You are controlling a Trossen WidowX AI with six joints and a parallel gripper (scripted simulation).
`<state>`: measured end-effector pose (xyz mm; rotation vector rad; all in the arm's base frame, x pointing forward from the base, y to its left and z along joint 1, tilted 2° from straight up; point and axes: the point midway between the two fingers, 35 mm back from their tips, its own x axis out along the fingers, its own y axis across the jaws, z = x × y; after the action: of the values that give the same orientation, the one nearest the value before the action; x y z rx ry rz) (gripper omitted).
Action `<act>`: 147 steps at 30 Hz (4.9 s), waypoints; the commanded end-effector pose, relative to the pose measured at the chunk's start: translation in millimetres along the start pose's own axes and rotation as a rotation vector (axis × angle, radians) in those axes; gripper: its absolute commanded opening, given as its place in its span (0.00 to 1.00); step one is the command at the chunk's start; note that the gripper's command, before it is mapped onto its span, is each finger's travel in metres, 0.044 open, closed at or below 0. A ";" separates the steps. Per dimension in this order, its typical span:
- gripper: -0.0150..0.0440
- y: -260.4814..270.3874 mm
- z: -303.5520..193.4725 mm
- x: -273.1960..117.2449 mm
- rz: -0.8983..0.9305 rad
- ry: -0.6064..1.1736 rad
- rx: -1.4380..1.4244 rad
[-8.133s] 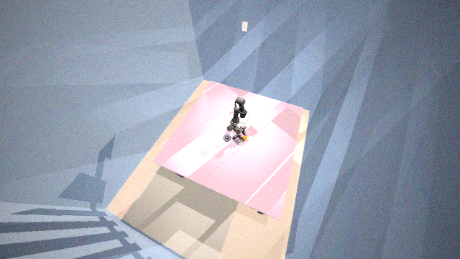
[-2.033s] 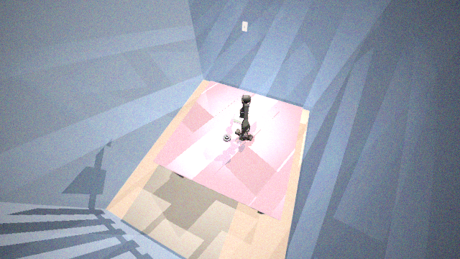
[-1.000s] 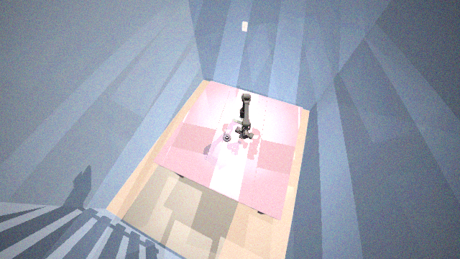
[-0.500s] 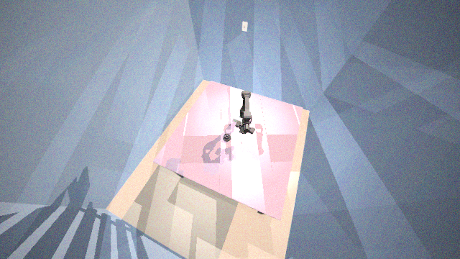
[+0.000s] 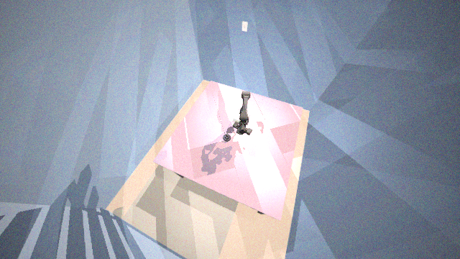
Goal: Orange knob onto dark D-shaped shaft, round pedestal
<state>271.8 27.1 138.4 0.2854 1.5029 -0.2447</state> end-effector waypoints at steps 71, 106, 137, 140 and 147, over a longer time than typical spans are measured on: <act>0.25 -134.3 73.7 64.0 -0.007 -0.017 -0.031; 0.25 -134.2 68.5 63.5 -0.007 -0.016 -0.040; 0.25 -134.5 77.6 68.0 -0.009 -0.016 -0.240; 0.25 -134.5 77.4 65.6 -0.009 -0.016 -0.240; 0.25 -134.4 76.1 63.0 -0.009 -0.016 -0.294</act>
<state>301.4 -124.0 71.0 0.0727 1.5101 -0.0608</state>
